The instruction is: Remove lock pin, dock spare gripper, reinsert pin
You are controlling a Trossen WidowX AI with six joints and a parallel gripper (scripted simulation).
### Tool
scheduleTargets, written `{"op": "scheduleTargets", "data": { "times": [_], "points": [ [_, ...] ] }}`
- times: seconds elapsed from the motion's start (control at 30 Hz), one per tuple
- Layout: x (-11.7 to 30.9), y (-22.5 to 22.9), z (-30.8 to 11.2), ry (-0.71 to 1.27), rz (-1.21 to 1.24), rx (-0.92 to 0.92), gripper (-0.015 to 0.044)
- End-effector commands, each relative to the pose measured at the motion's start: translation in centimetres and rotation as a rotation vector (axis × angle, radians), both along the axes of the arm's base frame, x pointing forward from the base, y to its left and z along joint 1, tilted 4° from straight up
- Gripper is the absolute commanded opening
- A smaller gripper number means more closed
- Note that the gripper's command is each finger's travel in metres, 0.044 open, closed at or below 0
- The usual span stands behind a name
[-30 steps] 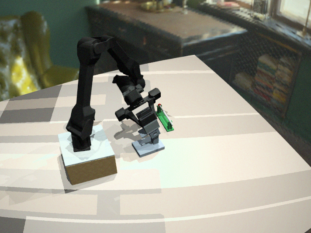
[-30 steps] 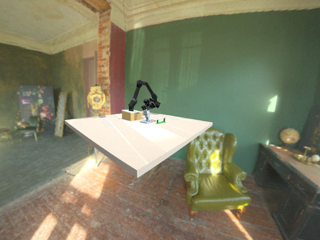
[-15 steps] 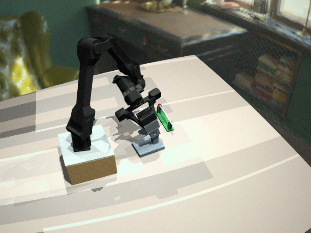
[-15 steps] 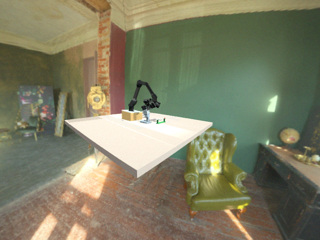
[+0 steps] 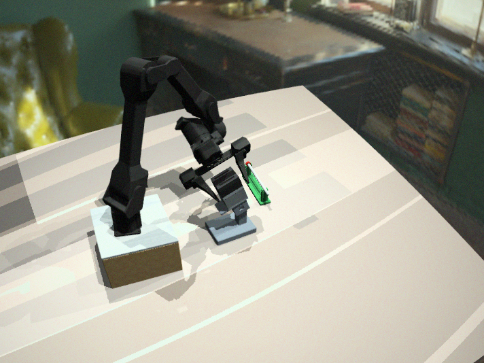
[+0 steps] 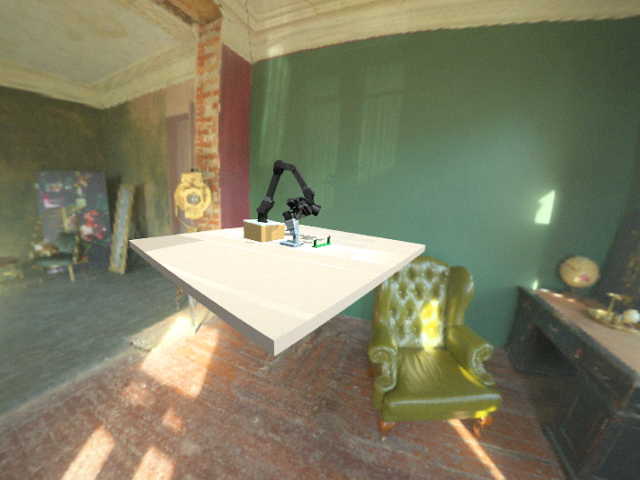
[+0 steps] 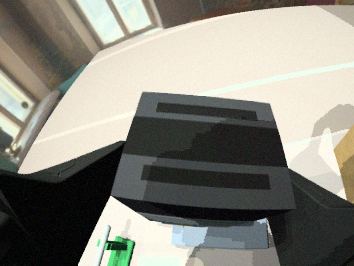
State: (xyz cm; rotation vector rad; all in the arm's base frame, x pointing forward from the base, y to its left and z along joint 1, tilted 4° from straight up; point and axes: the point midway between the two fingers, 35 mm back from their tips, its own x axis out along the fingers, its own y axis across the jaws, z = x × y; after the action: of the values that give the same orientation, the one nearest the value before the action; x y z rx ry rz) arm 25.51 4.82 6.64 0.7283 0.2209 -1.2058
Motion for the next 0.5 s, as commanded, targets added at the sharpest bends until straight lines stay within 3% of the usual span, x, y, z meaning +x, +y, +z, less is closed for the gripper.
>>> {"op": "scheduleTargets", "data": {
  "times": [0.0, 0.47],
  "points": [
    [0.0, 0.0, 0.1, 0.000, -0.001, 0.001, 0.0440],
    [-1.3, -0.5, 2.9, 0.015, 0.008, -0.014, 0.0440]
  ]
}}
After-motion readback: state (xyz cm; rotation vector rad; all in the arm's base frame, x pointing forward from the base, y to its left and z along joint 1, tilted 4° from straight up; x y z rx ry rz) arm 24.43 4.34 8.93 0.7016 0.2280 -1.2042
